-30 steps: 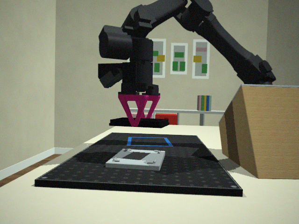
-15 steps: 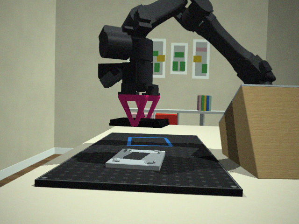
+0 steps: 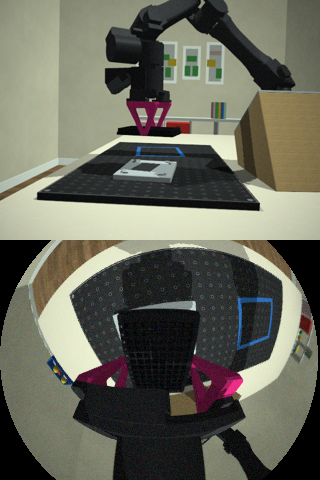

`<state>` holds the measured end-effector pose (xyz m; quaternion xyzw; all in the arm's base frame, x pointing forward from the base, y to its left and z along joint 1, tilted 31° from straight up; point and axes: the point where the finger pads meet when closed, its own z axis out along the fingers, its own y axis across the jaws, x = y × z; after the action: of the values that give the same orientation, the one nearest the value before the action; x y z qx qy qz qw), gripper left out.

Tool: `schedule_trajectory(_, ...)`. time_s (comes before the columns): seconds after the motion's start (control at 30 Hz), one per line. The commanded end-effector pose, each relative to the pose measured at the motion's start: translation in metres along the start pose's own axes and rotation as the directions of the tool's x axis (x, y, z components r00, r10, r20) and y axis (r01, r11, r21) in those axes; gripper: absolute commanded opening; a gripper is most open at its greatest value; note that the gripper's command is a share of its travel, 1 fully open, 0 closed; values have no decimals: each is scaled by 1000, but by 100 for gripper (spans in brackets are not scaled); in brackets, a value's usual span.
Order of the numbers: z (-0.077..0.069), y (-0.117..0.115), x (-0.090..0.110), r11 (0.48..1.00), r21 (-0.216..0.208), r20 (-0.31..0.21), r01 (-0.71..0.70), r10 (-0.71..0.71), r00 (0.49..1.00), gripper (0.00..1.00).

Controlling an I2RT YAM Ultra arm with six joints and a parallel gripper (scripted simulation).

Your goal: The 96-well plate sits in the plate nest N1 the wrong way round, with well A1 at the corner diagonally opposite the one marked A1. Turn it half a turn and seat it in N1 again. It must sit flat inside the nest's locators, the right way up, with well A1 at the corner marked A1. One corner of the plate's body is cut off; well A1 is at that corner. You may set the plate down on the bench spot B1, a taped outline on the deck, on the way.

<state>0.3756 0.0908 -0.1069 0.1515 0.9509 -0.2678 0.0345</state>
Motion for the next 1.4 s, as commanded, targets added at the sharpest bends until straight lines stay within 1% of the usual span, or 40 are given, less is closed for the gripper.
schedule_trajectory(0.0,-9,4,-3,1000,-15,19,0,1,1000,0)
schedule_trajectory(0.07,-9,4,-3,1000,-15,19,0,1,1000,0)
schedule_trajectory(0.17,-9,5,-4,995,-13,21,99,-99,995,0)
schedule_trajectory(0.23,-9,5,-4,995,-13,21,99,-99,995,0)
schedule_trajectory(0.37,-9,5,-4,973,-10,22,231,-231,973,0)
schedule_trajectory(0.53,-9,6,-4,921,-6,24,389,-389,921,0)
schedule_trajectory(0.73,-9,7,-5,826,-2,25,564,-564,825,0)
schedule_trajectory(0.8,-9,7,-5,826,-2,25,564,-564,825,0)
schedule_trajectory(1.03,-9,7,-5,673,4,24,740,-740,673,0)
schedule_trajectory(1.3,-9,8,-5,454,10,22,891,-891,454,0)
schedule_trajectory(1.37,-9,8,-5,454,10,22,891,-891,454,0)
